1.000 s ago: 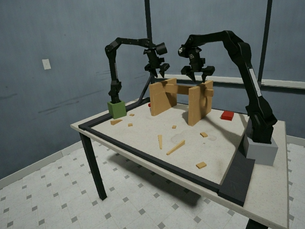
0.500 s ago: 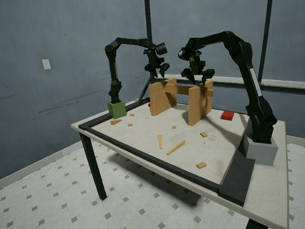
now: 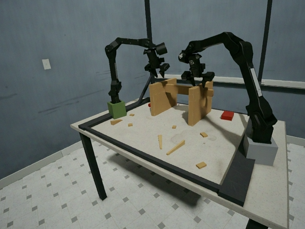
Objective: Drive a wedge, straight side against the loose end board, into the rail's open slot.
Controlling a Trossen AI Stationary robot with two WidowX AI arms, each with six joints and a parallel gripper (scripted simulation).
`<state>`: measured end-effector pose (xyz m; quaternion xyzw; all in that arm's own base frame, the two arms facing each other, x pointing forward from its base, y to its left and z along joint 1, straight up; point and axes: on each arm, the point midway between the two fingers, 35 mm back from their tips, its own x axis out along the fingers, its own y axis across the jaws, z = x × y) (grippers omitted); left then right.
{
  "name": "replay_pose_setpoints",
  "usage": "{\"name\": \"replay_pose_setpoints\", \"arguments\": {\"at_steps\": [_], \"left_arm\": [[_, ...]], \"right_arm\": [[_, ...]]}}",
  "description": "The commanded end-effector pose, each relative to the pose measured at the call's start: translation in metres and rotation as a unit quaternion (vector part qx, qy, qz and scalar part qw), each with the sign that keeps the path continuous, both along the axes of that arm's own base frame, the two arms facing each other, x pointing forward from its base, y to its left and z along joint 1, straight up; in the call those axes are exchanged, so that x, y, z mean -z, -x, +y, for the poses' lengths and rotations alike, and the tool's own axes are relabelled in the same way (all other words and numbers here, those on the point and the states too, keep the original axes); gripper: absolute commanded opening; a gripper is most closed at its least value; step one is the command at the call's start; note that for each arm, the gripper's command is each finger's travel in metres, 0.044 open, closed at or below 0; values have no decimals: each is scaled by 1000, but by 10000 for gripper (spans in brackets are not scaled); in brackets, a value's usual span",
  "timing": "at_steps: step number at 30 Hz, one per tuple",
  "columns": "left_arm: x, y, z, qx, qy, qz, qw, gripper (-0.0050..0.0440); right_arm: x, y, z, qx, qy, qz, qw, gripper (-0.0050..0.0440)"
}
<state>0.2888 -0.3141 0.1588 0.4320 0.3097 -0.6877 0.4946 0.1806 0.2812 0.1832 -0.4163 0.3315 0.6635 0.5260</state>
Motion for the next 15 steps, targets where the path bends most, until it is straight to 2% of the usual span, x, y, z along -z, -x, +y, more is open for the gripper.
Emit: {"name": "replay_pose_setpoints", "arguments": {"at_steps": [1, 2, 15], "left_arm": [[-12, 3, 0, 4, 14, -15, 1000, 273], [-12, 3, 0, 4, 14, -15, 1000, 0], [-10, 1, 0, 3, 13, -14, 1000, 0]], "right_arm": [[-8, -1, 3, -3, -11, -8, 1000, 273], [-8, -1, 3, -3, -11, -8, 1000, 273], [-8, -1, 3, -3, -11, -8, 1000, 273]]}}
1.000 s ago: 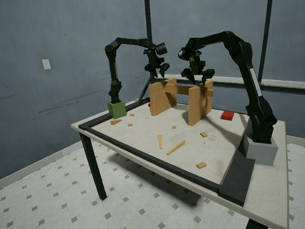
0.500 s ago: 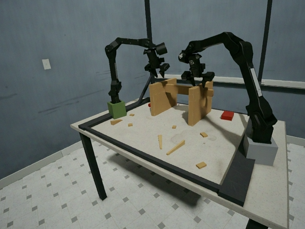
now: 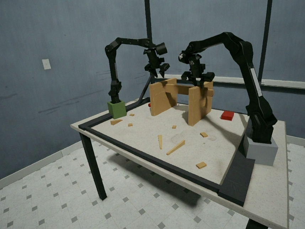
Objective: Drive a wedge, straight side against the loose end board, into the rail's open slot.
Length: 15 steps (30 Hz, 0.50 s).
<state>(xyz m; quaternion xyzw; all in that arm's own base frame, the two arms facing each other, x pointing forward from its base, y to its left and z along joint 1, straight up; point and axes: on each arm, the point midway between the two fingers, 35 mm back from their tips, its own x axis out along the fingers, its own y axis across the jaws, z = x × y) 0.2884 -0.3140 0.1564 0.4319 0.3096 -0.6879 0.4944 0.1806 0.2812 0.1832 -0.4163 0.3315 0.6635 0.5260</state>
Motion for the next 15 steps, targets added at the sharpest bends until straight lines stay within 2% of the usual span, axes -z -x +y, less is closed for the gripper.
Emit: {"name": "replay_pose_setpoints", "arguments": {"at_steps": [1, 13, 15], "left_arm": [[-13, 1, 0, 3, 12, -14, 1000, -1], [-13, 1, 0, 3, 12, -14, 1000, -5], [-13, 1, 0, 3, 12, -14, 1000, -20]], "right_arm": [[-8, -1, 3, -3, -11, -8, 1000, 273], [2, 3, 0, -4, -11, -7, 1000, 273], [4, 3, 0, -4, -11, -7, 1000, 273]]}}
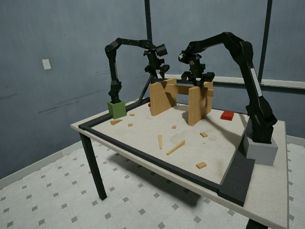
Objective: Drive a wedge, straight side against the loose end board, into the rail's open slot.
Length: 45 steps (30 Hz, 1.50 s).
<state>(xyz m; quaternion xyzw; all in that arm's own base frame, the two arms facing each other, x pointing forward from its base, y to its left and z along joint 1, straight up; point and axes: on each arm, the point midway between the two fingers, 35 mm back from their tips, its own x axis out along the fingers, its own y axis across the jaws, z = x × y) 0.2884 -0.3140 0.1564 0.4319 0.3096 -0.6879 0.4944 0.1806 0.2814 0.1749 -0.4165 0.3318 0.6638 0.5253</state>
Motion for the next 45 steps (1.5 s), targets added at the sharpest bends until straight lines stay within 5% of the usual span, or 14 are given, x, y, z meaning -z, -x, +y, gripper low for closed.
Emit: {"name": "replay_pose_setpoints", "arguments": {"at_steps": [1, 37, 38, 45], "left_arm": [[-13, 1, 0, 3, 12, -14, 1000, -27], [-13, 1, 0, 3, 12, -14, 1000, -50], [-13, 1, 0, 3, 12, -14, 1000, -50], [-13, 1, 0, 3, 12, -14, 1000, -50]], "right_arm": [[-3, 3, 0, -4, -12, -8, 1000, 273], [40, 2, 2, -6, -5, -2, 1000, 273], [40, 2, 1, -6, -5, -2, 1000, 0], [36, 1, 2, -5, -9, -9, 1000, 0]]}}
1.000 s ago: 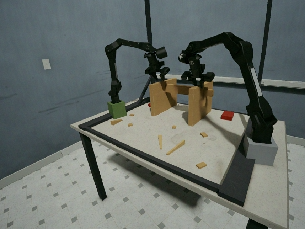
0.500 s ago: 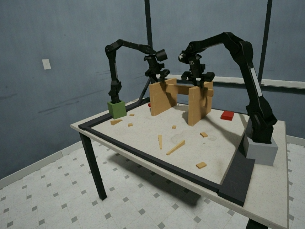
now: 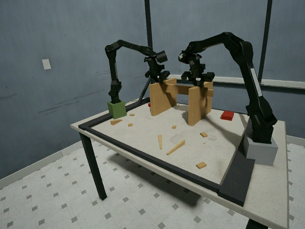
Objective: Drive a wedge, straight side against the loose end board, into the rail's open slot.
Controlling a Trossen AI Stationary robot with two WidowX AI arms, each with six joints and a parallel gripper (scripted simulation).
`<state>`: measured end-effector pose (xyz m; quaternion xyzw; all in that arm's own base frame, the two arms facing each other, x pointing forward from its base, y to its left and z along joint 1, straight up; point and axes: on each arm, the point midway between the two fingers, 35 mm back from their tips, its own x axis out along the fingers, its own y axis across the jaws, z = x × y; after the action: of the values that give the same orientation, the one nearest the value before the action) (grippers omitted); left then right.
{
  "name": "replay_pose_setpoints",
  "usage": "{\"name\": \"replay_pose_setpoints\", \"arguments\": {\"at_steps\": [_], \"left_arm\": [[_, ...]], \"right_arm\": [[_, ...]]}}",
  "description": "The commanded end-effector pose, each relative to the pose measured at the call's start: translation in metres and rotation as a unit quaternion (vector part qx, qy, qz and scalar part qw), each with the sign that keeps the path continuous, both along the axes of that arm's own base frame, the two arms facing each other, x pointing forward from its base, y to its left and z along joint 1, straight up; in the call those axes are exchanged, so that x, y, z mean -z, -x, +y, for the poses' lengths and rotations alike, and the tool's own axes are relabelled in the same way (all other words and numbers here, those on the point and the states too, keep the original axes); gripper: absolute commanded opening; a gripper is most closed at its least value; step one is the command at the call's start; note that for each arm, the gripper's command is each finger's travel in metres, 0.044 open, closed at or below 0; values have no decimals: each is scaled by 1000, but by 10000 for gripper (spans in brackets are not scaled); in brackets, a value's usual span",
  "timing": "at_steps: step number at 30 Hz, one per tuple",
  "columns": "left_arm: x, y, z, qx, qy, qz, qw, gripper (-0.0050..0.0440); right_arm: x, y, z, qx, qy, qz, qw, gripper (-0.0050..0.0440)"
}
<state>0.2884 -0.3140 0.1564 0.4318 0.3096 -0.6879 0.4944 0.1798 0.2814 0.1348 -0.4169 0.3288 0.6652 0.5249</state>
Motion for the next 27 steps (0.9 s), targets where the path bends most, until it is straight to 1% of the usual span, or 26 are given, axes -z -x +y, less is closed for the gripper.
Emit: {"name": "replay_pose_setpoints", "arguments": {"at_steps": [1, 10, 11, 16, 17, 18, 24, 27], "left_arm": [[-13, 1, 0, 3, 12, -14, 1000, -50], [-13, 1, 0, 3, 12, -14, 1000, -50], [-14, -5, -1, -2, 13, -19, 1000, -50], [-11, -9, -1, -5, 12, -21, 1000, -50], [-14, -10, 0, -6, 14, -25, 1000, -50], [-10, -11, -1, -6, 12, -23, 1000, -50], [-12, -18, 1, -11, 14, -33, 999, -50], [-13, -22, 1, -14, 16, -38, 999, -50]], "right_arm": [[-2, 1, 1, -2, -3, -4, 1000, 0], [-2, 1, 1, -2, -4, -4, 1000, -3], [-2, 1, 1, -2, -4, -4, 1000, -3], [-2, 1, 1, -2, -4, -4, 1000, -4], [-2, 1, 1, -2, -4, -4, 1000, -5], [-2, 1, 1, -2, -4, -4, 1000, -5], [-2, 1, 1, -2, -4, -4, 1000, -50], [-2, 1, 1, -2, -4, -4, 1000, -50]]}}
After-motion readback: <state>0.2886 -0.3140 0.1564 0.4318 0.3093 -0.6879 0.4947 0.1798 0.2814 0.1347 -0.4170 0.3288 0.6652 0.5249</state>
